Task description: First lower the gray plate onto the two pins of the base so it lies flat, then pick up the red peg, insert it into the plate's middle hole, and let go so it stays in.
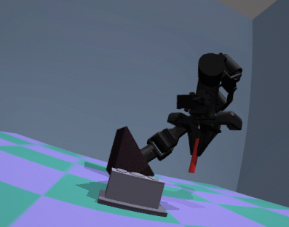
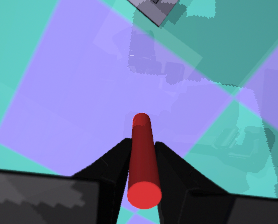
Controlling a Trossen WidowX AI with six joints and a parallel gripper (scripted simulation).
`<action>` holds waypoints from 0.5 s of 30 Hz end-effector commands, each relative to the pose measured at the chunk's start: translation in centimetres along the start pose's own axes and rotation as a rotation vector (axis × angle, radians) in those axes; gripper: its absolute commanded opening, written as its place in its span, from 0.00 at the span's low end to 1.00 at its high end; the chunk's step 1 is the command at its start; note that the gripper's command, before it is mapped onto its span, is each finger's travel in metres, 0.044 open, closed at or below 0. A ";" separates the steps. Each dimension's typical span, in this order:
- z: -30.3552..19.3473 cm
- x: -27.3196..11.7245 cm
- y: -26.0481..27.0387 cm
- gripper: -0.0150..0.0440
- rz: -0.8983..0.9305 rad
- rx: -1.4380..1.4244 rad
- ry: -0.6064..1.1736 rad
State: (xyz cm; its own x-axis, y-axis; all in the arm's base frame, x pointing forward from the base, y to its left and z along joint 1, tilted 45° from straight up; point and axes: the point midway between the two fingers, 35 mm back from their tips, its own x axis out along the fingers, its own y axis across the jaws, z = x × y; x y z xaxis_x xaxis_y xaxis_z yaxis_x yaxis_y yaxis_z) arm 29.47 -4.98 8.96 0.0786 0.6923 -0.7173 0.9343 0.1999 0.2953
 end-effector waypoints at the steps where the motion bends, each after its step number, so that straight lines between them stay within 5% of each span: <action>1: 1.3 0.0 0.1 0.25 -0.003 -0.002 -0.002; 15: 5.7 0.0 0.3 0.25 -0.004 -0.002 -0.002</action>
State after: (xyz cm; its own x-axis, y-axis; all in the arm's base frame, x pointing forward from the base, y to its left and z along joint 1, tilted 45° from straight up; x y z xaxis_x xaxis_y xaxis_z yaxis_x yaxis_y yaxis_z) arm 31.42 -8.19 6.23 0.0783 0.6918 -0.7178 0.9341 0.2007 0.2953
